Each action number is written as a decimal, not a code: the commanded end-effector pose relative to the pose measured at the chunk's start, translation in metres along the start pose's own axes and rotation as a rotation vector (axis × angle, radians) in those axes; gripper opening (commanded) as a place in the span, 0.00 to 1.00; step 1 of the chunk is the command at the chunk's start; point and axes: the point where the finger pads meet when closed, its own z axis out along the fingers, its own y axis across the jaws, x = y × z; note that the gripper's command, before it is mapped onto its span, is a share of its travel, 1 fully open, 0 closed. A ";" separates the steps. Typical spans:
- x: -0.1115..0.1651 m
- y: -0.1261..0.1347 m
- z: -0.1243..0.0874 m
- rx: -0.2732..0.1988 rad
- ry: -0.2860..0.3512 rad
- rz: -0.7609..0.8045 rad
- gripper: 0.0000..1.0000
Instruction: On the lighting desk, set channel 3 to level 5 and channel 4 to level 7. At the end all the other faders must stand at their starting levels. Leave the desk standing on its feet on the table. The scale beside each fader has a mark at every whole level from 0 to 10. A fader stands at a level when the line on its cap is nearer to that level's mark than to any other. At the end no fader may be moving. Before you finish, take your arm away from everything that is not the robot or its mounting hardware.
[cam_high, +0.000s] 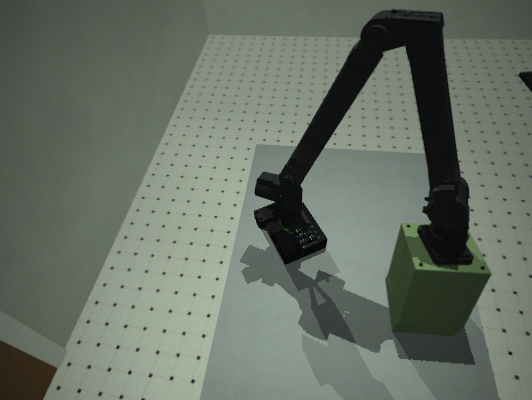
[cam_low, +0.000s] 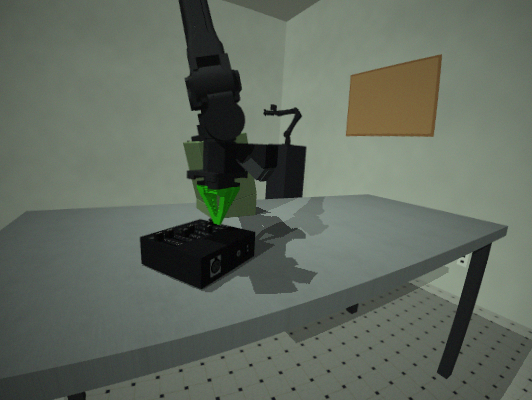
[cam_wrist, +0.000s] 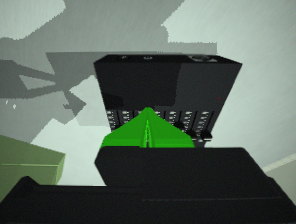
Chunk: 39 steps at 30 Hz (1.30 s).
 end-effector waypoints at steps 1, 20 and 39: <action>-0.009 -0.018 -0.003 0.028 -0.026 0.009 0.00; -0.007 -0.015 -0.001 0.022 -0.020 0.006 0.00; -0.007 -0.015 -0.001 0.022 -0.020 0.006 0.00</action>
